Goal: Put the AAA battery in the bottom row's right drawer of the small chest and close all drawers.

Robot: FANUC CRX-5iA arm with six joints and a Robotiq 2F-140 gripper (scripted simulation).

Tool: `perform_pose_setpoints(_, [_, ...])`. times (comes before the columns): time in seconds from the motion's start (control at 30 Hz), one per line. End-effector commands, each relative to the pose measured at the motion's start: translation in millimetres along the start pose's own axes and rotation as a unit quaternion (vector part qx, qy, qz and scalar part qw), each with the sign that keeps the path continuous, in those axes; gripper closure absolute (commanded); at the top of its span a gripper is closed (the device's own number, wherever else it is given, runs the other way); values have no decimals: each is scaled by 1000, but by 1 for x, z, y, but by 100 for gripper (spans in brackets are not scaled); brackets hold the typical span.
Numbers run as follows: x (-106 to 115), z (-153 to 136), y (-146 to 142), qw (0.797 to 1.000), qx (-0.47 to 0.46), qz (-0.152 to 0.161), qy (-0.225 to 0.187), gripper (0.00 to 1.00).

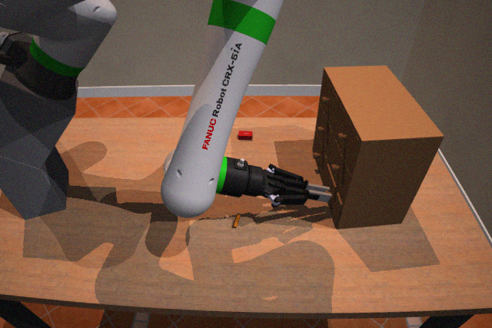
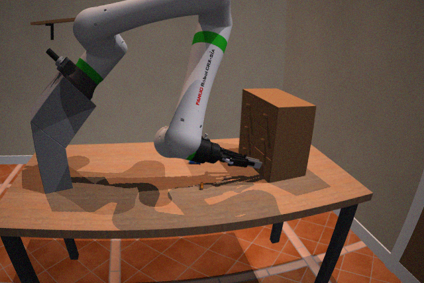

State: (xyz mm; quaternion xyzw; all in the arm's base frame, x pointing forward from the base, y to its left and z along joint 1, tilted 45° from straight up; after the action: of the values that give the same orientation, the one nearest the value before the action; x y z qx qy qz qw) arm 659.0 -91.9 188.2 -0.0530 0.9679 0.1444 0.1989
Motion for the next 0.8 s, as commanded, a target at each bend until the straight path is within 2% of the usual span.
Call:
perform_pose_setpoints(0.0, [2,1,0,1000,0,0,0,92])
perform_pose_setpoints(0.77, [24,9,-1,1000,0,0,0,92])
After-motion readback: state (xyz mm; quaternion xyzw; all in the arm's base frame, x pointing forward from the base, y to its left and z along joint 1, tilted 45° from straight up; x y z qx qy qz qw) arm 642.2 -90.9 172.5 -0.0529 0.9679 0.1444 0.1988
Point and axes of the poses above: the point where the finger pads meet when closed, its own x axis back along the fingers, its own y axis across the jaws, z = x × y, the point moved 5 cm from there along x, back along the fingers, and after that the axes turned 3 degrees about -x, right-handed, at the moved point
